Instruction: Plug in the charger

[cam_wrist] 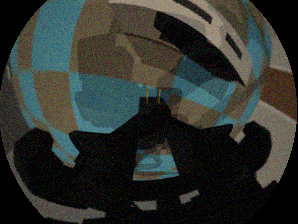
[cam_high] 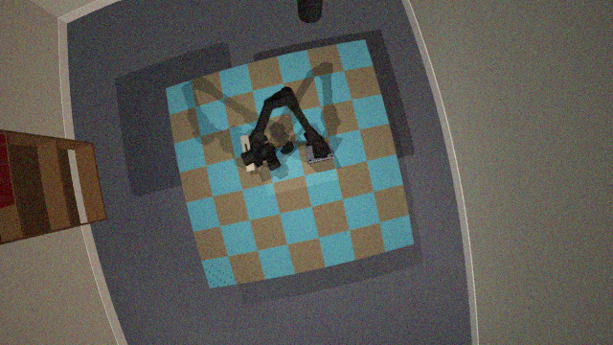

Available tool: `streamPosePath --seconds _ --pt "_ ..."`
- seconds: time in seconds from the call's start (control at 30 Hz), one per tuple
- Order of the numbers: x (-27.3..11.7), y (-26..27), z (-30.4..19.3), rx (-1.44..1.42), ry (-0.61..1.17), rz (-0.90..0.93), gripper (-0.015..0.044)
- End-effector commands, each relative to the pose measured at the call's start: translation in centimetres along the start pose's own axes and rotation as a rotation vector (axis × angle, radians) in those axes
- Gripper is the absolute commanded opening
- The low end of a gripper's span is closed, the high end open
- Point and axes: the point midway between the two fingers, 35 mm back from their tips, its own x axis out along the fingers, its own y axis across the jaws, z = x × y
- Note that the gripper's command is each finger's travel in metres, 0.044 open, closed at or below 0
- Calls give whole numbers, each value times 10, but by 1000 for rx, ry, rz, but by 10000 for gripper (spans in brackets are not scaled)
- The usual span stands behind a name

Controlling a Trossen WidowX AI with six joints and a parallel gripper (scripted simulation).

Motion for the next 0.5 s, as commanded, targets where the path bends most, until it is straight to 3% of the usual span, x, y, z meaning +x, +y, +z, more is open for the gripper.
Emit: streamPosePath --seconds 0.0,0.47 --pt "3 1 1 85 0 11 0" --pt "8 0 8 216 3 18 0"
